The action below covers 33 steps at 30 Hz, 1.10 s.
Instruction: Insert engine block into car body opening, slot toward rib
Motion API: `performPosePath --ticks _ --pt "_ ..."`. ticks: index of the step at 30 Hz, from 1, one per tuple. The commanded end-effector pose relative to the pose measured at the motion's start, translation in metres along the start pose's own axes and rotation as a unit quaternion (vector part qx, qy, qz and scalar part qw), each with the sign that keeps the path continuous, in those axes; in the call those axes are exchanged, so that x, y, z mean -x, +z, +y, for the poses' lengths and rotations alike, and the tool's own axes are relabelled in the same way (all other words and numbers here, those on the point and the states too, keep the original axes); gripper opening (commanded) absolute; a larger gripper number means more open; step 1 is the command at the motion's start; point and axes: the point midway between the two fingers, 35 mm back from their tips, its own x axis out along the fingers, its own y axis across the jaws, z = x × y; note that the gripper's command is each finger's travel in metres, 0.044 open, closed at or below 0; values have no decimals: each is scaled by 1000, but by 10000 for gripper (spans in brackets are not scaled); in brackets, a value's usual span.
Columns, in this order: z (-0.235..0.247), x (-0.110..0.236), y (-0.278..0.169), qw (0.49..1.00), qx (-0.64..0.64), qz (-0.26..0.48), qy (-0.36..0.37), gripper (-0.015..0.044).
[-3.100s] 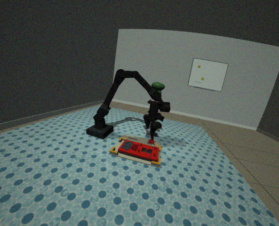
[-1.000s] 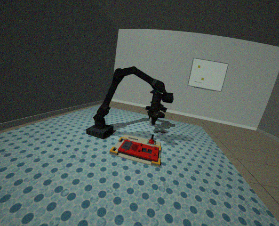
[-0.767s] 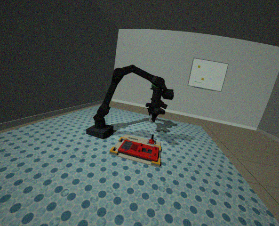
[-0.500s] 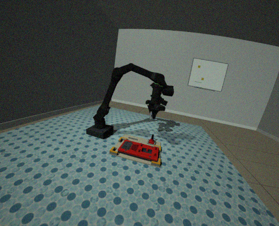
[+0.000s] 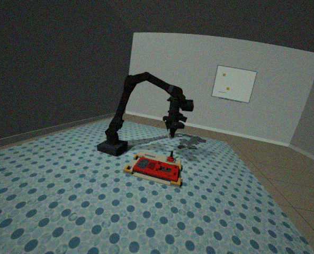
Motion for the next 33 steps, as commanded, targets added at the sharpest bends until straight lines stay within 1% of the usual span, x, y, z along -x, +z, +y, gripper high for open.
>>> performPosePath --ticks 1,10,20,33 --pt "1 1 -2 1000 2 -24 2 0" --pt "0 -2 -10 987 0 -162 4 0" --pt "0 -7 -21 946 1 -324 3 0" --pt "-1 -34 -23 942 2 -334 2 0"
